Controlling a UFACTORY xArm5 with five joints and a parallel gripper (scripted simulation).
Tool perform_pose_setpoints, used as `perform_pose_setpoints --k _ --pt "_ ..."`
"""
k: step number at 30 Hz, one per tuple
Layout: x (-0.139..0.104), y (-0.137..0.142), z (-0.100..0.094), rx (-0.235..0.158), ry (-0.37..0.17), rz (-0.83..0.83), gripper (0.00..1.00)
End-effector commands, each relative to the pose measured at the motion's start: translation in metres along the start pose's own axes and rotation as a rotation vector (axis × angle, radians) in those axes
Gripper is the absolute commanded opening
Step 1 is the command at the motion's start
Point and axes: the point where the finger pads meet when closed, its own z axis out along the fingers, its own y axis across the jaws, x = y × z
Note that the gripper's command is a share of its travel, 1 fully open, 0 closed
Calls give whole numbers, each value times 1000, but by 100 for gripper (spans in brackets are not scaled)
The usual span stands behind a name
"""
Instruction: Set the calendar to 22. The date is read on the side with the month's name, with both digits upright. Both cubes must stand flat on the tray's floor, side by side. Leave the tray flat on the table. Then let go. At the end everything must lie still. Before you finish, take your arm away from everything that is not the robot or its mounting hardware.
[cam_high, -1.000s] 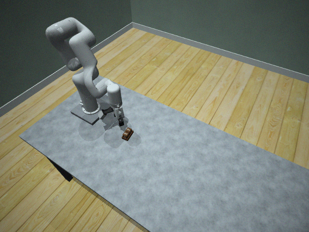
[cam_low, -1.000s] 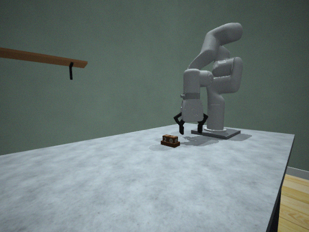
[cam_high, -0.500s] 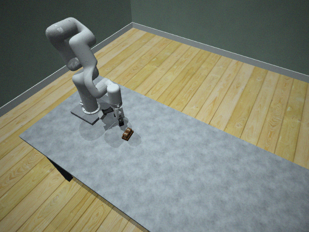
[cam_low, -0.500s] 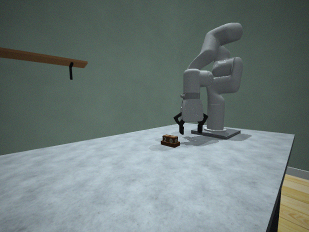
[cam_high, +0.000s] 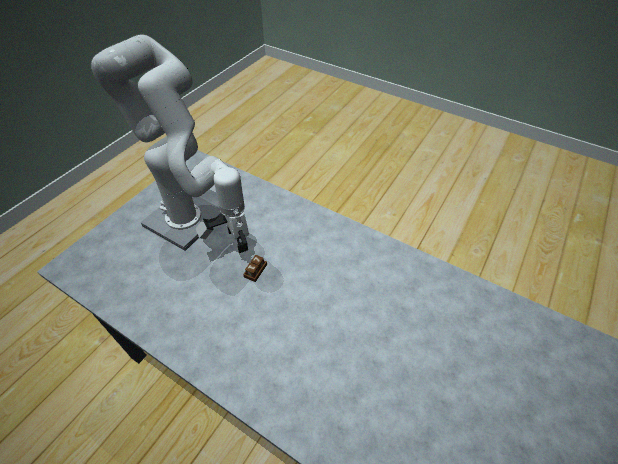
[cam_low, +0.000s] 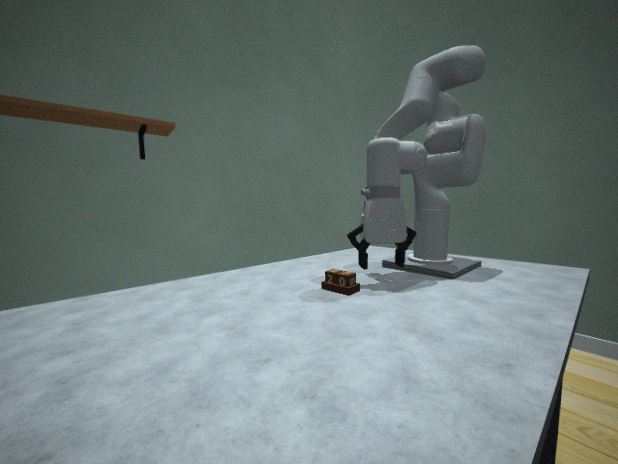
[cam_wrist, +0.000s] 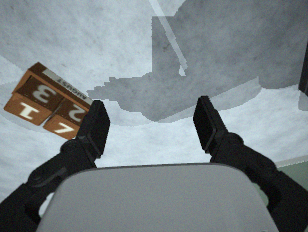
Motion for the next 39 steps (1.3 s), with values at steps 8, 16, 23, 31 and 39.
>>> perform_pose_setpoints --k 8,16,23,31,39 --pt "0 -1 -7 2 -1 0 100" --pt "0 -2 -15 2 -1 0 100" --pt "-4 -13 -17 2 -1 0 100" --pt "-10 -30 -19 2 -1 0 100" --pt "-19 -56 -21 1 -1 0 100"
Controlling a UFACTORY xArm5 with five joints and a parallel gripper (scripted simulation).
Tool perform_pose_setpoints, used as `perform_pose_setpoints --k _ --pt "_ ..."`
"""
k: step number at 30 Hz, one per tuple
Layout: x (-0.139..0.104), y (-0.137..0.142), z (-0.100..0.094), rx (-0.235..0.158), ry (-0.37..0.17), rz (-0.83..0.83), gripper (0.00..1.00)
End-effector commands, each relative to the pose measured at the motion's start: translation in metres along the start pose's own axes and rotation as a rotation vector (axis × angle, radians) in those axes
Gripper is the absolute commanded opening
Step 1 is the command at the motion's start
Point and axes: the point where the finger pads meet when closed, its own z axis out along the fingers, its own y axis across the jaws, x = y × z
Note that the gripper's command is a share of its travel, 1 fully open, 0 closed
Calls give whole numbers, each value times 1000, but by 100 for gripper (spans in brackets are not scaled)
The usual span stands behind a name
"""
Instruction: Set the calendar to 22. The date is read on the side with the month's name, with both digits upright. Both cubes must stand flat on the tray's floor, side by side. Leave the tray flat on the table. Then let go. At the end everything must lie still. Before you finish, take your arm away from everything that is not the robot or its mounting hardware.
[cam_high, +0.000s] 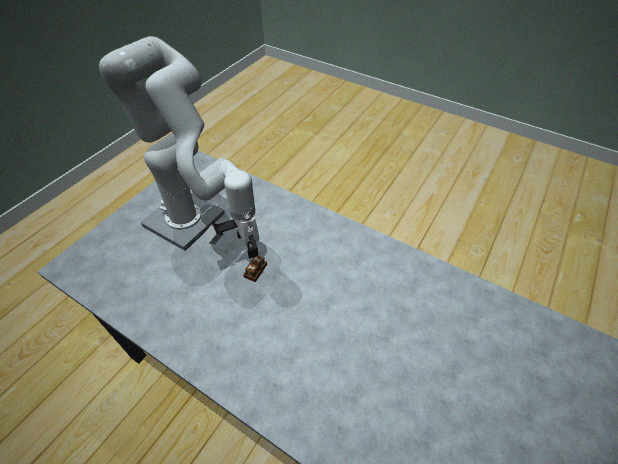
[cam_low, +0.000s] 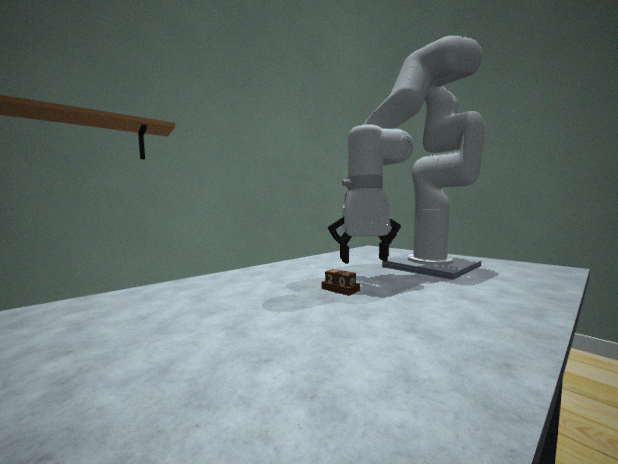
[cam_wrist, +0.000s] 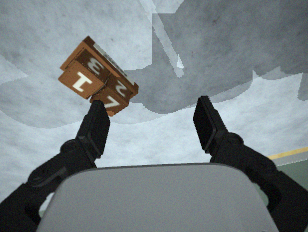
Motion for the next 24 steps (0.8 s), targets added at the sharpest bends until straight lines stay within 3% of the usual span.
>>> perform_pose_setpoints --k 1,18,24 --pt "-2 -5 0 1 0 0 100" --pt "-13 -36 -3 0 0 0 100" --pt "-21 -59 -5 0 0 0 100"
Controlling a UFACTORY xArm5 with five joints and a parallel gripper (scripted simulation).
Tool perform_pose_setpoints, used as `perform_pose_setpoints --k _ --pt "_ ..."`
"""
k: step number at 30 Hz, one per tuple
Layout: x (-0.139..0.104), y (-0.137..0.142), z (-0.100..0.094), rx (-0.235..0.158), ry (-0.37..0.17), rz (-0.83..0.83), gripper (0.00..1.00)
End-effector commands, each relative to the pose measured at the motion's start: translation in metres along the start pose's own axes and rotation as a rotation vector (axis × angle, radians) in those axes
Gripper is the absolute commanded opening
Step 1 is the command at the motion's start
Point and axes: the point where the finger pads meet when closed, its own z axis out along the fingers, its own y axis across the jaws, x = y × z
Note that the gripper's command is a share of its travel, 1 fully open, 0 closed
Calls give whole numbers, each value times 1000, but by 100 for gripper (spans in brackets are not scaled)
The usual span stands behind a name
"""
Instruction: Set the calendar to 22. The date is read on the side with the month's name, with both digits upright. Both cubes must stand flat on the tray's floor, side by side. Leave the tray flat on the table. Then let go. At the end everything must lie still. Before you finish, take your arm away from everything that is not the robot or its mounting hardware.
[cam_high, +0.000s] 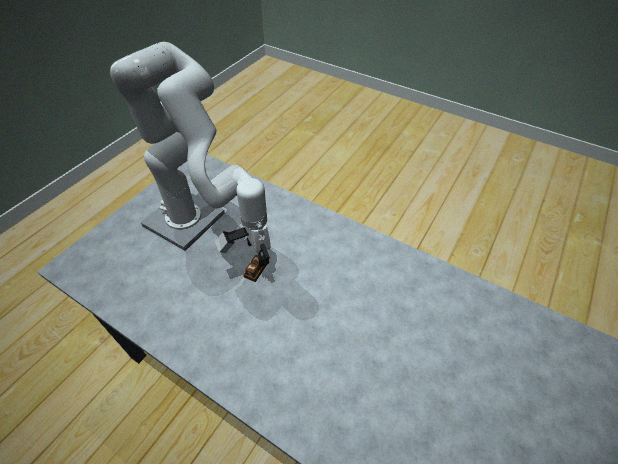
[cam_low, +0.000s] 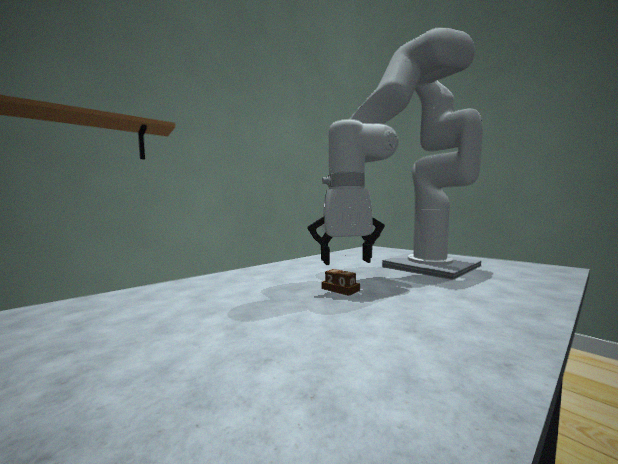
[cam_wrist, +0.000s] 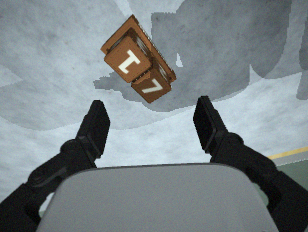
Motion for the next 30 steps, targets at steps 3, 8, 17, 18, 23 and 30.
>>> perform_pose_setpoints --k 3,8,17,18,23,30 --pt "-6 -15 -2 2 -1 0 100" --pt "-9 -27 -3 2 -1 0 100" --pt "-15 -43 -4 2 -1 0 100" --pt "-15 -43 -4 2 -1 0 100" --pt "-15 -43 -4 2 -1 0 100" --pt "-15 -43 -4 2 -1 0 100"
